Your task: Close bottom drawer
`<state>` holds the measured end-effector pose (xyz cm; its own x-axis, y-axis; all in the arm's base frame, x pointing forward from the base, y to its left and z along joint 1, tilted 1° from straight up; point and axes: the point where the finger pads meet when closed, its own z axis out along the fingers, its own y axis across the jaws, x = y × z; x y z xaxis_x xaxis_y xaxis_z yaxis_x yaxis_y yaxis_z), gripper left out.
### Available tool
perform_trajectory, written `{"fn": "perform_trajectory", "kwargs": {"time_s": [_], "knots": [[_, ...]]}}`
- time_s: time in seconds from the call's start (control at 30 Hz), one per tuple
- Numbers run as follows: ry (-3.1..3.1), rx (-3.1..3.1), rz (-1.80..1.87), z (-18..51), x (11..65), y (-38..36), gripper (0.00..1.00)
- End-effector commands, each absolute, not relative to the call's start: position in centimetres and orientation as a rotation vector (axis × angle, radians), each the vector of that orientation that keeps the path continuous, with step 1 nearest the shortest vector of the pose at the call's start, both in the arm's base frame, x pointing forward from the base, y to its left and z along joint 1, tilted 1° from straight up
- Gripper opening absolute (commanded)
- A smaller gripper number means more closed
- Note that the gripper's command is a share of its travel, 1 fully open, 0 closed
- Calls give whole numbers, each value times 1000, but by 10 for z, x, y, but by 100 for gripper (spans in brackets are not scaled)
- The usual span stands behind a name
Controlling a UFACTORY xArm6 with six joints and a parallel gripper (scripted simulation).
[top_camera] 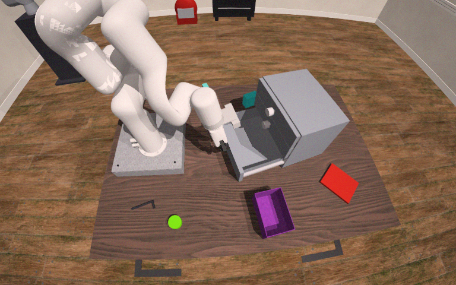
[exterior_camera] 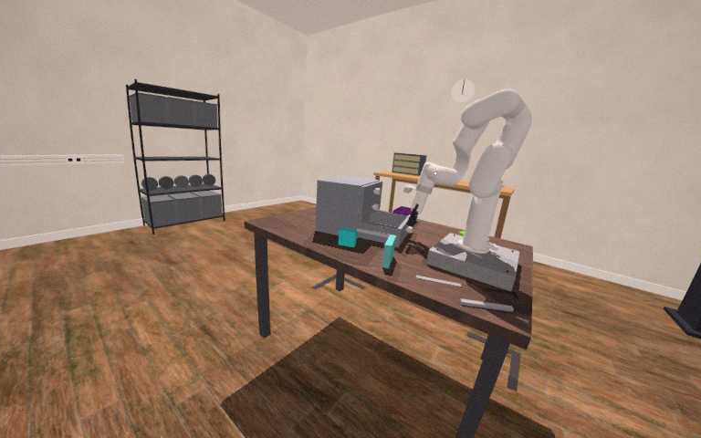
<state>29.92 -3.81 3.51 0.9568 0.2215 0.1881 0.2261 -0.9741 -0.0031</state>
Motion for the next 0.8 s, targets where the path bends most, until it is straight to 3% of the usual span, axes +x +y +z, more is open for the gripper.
{"fn": "perform_trajectory", "kwargs": {"time_s": [0.0, 0.77], "knots": [[-353, -3084, -297, 36, 300, -38, 60], [-353, -3084, -297, 36, 298, -39, 60]]}}
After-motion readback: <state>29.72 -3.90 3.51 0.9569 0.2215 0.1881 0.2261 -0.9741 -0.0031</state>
